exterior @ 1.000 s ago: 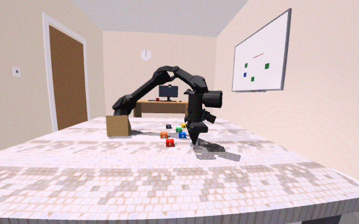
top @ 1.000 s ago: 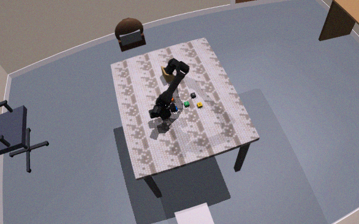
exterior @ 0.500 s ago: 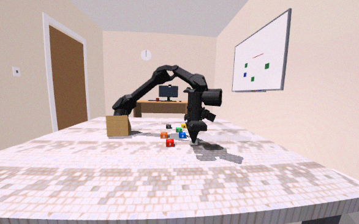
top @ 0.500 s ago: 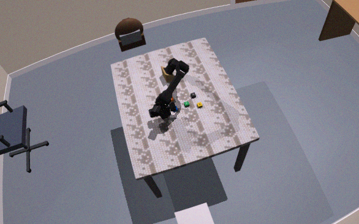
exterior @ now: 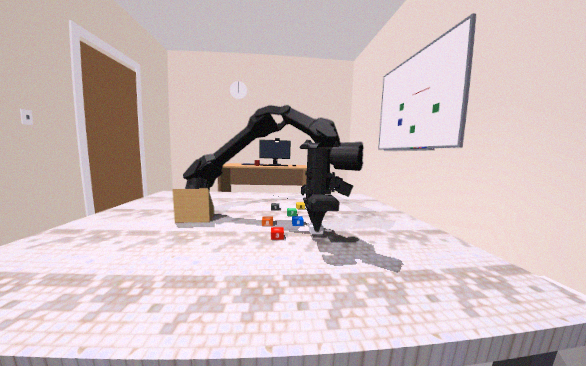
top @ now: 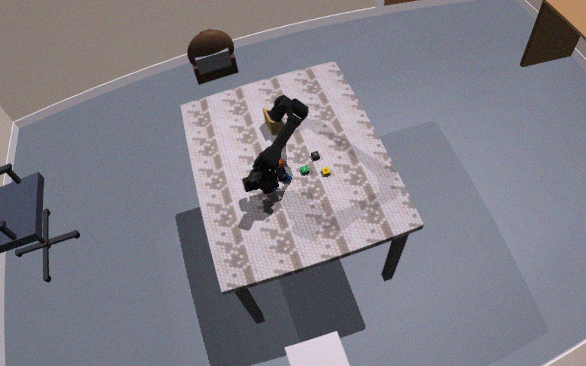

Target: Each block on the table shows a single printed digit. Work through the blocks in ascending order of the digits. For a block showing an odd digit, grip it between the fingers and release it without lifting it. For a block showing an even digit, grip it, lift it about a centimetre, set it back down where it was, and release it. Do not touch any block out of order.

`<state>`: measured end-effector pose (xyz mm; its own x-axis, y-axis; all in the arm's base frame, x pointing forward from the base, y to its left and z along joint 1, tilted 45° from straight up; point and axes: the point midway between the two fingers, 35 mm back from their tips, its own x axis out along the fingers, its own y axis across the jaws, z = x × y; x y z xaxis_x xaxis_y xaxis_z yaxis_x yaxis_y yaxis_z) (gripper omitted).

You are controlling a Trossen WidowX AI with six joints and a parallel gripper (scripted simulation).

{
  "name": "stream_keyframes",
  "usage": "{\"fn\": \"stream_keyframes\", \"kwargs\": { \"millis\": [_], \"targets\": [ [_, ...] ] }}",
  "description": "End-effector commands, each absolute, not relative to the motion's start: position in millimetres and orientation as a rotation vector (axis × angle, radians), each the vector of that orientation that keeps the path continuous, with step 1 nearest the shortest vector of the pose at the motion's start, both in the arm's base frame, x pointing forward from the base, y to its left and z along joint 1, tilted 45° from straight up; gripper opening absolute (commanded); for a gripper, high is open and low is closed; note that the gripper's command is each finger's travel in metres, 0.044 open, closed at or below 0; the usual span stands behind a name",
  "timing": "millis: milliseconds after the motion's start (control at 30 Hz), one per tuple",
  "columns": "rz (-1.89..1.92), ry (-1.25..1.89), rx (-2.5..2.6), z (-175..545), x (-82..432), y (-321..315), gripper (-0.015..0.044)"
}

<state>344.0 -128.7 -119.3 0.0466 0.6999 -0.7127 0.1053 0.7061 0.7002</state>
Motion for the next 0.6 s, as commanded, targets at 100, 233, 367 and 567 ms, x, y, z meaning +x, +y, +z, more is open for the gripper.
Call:
{"fn": "stream_keyframes", "kwargs": {
  "millis": [100, 233, 367, 567],
  "targets": [
    [0.516, 1.479, 0.694, -122, 345, -126, 0.012],
    [0.516, 1.478, 0.694, -127, 345, -121, 0.012],
    [0.517, 1.478, 0.694, -129, 345, -119, 0.012],
    [0.517, 1.478, 0.694, -129, 345, -119, 0.012]
  ]
}}
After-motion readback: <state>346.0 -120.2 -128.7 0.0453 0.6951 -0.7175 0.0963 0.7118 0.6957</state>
